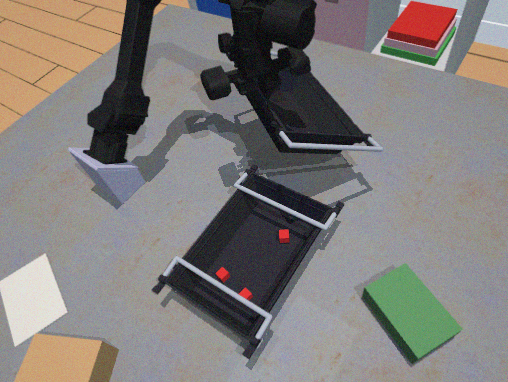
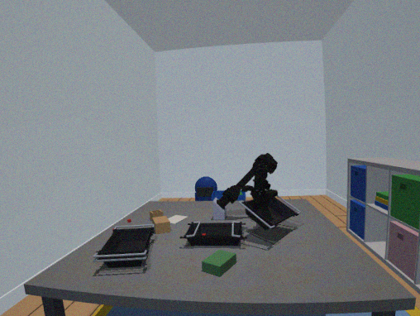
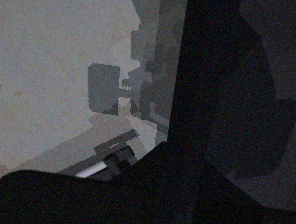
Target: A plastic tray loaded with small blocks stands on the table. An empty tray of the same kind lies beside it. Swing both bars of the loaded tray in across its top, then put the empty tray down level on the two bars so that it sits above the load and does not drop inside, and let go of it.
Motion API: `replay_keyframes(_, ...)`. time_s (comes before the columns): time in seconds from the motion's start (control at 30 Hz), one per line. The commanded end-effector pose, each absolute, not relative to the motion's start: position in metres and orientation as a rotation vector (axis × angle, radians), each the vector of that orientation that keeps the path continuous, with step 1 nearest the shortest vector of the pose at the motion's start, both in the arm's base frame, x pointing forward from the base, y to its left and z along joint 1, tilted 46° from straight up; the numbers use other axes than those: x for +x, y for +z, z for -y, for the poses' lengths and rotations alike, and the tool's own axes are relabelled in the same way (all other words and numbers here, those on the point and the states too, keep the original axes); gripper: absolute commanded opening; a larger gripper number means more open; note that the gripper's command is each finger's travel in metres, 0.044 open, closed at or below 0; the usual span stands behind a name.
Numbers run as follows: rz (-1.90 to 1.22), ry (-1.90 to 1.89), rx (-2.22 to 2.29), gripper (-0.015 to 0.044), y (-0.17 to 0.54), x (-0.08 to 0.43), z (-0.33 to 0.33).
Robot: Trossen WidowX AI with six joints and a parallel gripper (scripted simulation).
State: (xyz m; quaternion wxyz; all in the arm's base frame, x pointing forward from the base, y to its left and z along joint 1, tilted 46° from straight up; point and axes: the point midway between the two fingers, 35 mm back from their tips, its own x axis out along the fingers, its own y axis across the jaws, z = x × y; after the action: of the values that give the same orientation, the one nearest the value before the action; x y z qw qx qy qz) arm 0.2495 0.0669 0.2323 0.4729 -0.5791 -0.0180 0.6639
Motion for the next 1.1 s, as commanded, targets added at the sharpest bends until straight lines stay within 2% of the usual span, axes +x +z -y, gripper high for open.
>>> replay_keyframes(0.0,-0.004,1.596,-1.386,0.0,0.23,0.261,-0.052)
replay_keyframes(1.07,-0.316,1.489,-1.035,0.0,0.166,0.308,0.06)
